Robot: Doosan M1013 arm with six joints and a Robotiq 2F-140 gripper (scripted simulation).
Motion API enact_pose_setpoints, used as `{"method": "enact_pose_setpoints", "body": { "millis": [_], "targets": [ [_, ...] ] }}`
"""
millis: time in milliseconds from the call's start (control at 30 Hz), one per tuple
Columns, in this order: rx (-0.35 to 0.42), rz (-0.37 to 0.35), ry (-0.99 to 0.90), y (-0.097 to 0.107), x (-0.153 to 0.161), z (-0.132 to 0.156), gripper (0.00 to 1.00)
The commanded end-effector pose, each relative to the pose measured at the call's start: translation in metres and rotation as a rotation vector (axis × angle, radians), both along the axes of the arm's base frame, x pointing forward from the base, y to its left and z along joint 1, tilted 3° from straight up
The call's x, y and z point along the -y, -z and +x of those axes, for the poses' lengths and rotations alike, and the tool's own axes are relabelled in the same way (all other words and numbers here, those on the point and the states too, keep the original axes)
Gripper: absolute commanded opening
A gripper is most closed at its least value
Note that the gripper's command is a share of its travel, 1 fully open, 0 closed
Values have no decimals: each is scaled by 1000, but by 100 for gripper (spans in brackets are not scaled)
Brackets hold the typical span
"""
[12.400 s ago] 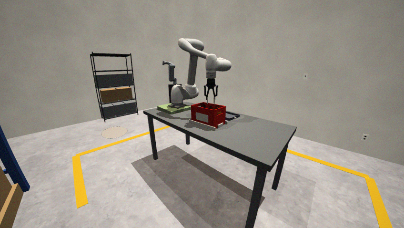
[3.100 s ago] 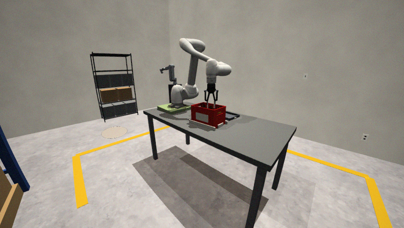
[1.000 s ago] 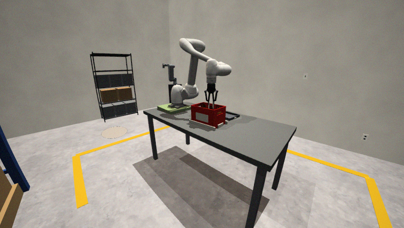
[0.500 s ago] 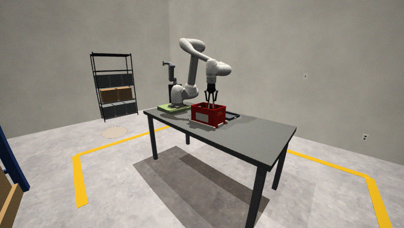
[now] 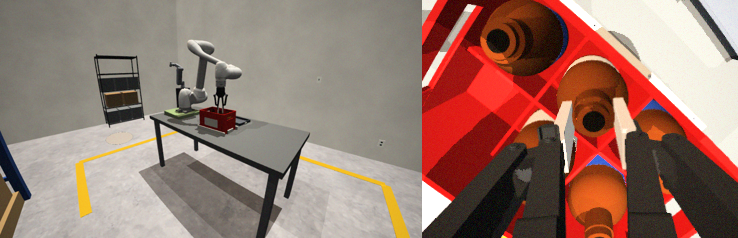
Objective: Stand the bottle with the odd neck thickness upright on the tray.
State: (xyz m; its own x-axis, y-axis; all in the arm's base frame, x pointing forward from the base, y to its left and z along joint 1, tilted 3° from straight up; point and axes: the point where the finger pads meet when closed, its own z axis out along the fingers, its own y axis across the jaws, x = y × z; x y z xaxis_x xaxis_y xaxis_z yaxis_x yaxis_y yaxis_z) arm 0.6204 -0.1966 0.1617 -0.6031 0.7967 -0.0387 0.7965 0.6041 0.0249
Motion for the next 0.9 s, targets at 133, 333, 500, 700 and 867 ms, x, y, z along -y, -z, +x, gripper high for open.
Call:
{"method": "enact_pose_setpoints", "body": {
  "millis": [133, 333, 500, 700, 867],
  "targets": [
    [-1, -1, 1, 4, -1, 1, 0],
    [-1, -1, 1, 4, -1, 1, 0],
    [-1, -1, 1, 4, -1, 1, 0],
    [-1, -1, 1, 4, -1, 1, 38],
    [-1, -1, 1, 4, -1, 1, 38]
  ]
}}
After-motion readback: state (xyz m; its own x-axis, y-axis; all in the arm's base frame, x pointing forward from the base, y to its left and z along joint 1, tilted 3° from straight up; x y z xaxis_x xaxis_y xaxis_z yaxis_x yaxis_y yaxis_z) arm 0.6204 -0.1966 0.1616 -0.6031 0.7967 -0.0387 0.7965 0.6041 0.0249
